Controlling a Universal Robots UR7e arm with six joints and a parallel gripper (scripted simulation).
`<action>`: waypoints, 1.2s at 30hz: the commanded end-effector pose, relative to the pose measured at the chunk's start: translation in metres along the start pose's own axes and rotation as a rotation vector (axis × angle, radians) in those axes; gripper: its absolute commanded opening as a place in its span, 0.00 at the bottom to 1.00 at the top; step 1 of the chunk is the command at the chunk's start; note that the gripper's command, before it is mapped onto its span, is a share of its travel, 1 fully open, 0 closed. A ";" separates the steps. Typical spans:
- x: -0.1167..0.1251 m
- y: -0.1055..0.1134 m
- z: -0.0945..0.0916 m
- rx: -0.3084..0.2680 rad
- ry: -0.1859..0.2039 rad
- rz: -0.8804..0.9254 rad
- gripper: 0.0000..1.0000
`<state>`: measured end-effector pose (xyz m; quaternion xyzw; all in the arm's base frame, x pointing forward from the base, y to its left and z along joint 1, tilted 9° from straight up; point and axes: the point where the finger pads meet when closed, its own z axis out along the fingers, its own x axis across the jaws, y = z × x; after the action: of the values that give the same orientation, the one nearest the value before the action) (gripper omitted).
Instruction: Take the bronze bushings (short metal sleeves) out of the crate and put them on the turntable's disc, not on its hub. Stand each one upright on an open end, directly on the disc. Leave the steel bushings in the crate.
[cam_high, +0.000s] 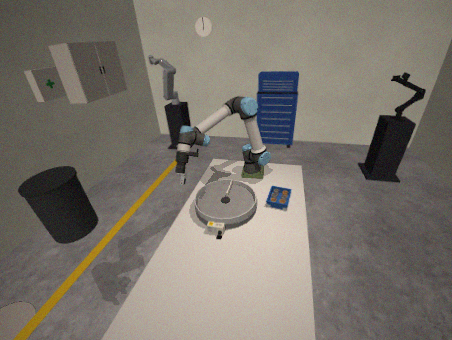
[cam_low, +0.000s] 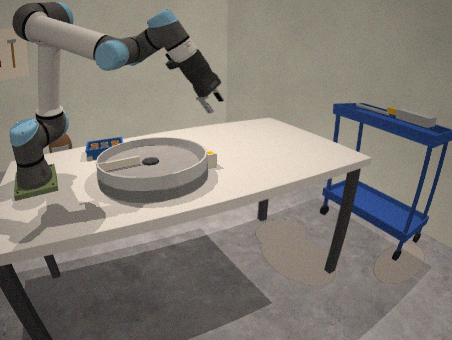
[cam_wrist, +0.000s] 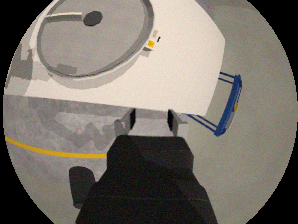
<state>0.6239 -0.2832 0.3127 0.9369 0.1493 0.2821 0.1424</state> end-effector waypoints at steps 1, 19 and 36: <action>0.001 0.000 -0.001 -0.001 0.001 -0.001 1.00; 0.000 0.000 -0.001 -0.001 0.000 -0.001 1.00; -0.056 -0.137 -0.041 0.139 -0.200 -0.171 1.00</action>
<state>0.5639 -0.2061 0.2817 0.9498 0.2070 0.2000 0.1224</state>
